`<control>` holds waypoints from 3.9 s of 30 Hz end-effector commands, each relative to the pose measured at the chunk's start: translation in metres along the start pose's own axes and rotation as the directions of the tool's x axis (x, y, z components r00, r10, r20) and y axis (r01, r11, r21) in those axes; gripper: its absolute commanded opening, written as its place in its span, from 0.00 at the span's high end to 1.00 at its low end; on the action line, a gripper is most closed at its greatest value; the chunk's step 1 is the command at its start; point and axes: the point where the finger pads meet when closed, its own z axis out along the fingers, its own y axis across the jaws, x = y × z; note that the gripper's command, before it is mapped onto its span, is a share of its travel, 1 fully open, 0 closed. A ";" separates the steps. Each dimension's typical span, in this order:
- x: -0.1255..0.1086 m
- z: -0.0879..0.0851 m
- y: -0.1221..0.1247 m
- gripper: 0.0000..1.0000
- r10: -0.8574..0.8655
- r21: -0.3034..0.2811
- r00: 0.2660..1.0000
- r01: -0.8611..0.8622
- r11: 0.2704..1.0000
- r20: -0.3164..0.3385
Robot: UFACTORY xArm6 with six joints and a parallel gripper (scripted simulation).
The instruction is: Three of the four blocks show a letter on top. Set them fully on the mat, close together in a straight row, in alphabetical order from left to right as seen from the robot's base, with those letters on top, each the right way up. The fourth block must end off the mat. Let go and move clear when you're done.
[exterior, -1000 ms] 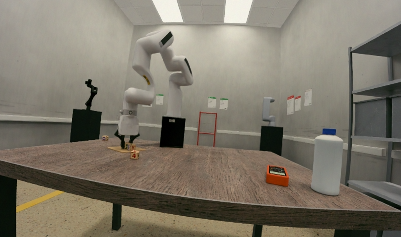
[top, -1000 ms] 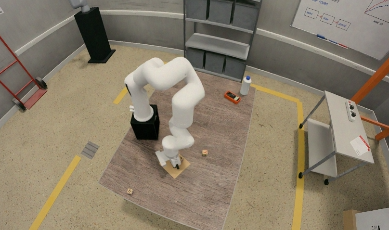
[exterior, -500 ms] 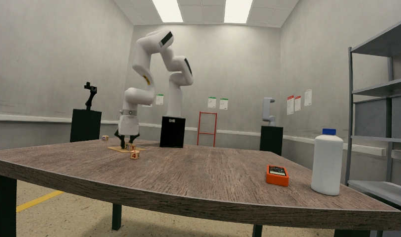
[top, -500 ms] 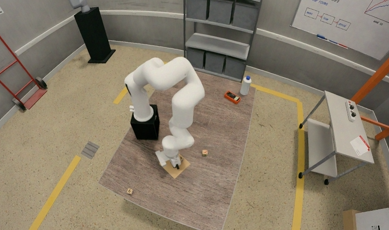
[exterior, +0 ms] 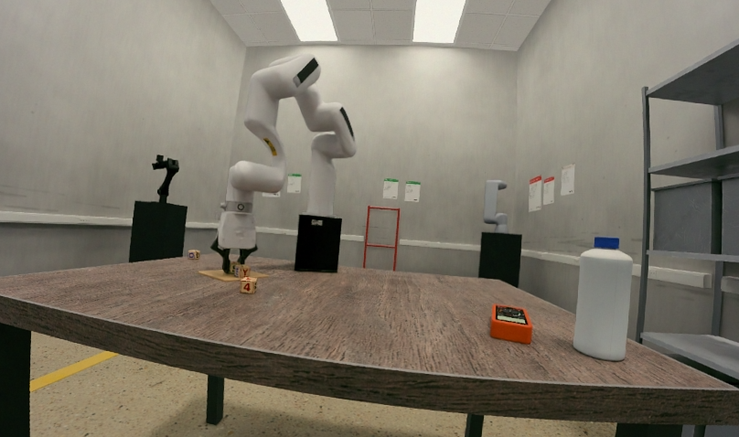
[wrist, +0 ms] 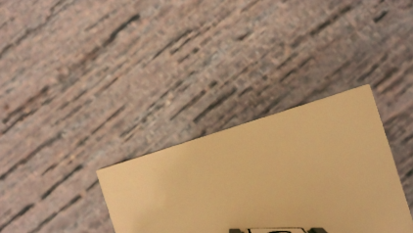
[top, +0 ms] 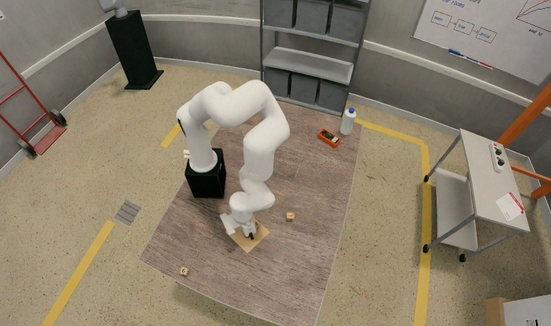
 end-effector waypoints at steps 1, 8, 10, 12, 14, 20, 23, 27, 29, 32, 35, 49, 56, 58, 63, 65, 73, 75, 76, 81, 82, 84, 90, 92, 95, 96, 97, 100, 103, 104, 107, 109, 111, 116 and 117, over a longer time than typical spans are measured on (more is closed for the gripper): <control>0.000 -0.004 -0.001 0.72 0.000 0.002 1.000 0.000 1.000 0.000; 0.000 -0.015 -0.001 0.72 0.000 0.002 1.000 0.000 1.000 0.000; 0.000 -0.020 -0.001 0.72 0.000 0.002 1.000 0.000 1.000 0.000; 0.000 -0.026 -0.001 0.72 0.000 0.002 1.000 0.000 1.000 0.000; 0.000 -0.033 -0.001 0.72 0.000 0.002 1.000 0.000 1.000 0.000; 0.000 -0.049 -0.001 0.72 0.000 0.002 1.000 0.000 1.000 0.000; 0.000 -0.056 -0.001 0.72 0.000 0.002 1.000 0.000 1.000 0.000; 0.000 -0.067 -0.001 0.72 0.000 0.002 1.000 0.000 1.000 0.000; 0.000 -0.072 -0.001 0.72 0.000 0.002 1.000 0.000 1.000 0.000; 0.000 -0.078 -0.001 0.72 0.000 0.002 1.000 0.000 1.000 0.000; 0.000 -0.084 -0.001 0.72 0.000 0.002 1.000 0.000 1.000 0.000; 0.000 -0.097 -0.001 0.72 0.000 0.002 1.000 0.000 1.000 0.001; 0.000 -0.098 -0.001 0.72 0.000 0.002 1.000 0.000 1.000 0.000; 0.000 -0.099 -0.001 0.72 0.000 0.002 1.000 0.000 1.000 0.000; 0.000 -0.099 -0.001 0.72 0.000 0.002 1.000 0.000 1.000 0.000; 0.000 -0.099 -0.001 0.72 0.000 0.002 1.000 0.000 1.000 0.000; 0.001 -0.099 -0.001 0.72 0.033 0.002 0.999 -0.033 0.999 0.000; 0.003 -0.099 -0.002 0.72 0.098 0.002 0.995 -0.098 0.995 0.001; 0.004 -0.099 -0.002 0.72 0.146 0.002 0.989 -0.146 0.989 0.001; 0.009 -0.098 -0.003 0.72 0.309 0.002 0.951 -0.309 0.951 0.001; 0.010 -0.098 -0.003 0.72 0.340 0.002 0.940 -0.340 0.940 0.001; 0.013 -0.098 -0.003 0.72 0.402 0.002 0.916 -0.402 0.916 0.001; 0.018 -0.098 -0.004 0.72 0.569 0.002 0.822 -0.569 0.822 0.002; 0.020 -0.098 -0.004 0.72 0.597 0.002 0.802 -0.597 0.802 0.002; 0.023 -0.098 -0.004 0.72 0.673 0.001 0.740 -0.673 0.740 0.002; 0.024 -0.098 -0.004 0.72 0.696 0.001 0.718 -0.696 0.718 0.002; 0.025 -0.098 -0.004 0.72 0.719 0.001 0.695 -0.719 0.695 0.002; 0.028 -0.098 -0.005 0.72 0.783 0.001 0.622 -0.783 0.622 0.003; 0.031 -0.098 -0.005 0.72 0.839 0.001 0.544 -0.839 0.544 0.003; 0.032 -0.098 -0.005 0.72 0.856 0.001 0.516 -0.856 0.516 0.003; 0.034 -0.098 -0.005 0.72 0.893 0.001 0.450 -0.893 0.450 0.003; 0.036 -0.097 -0.005 0.72 0.914 0.000 0.406 -0.914 0.406 0.003; 0.037 -0.097 -0.005 0.72 0.937 0.000 0.350 -0.937 0.350 0.003; 0.042 -0.097 -0.006 0.72 0.980 0.000 0.201 -0.980 0.201 0.003; 0.043 -0.097 -0.006 0.72 0.983 0.000 0.183 -0.983 0.183 0.003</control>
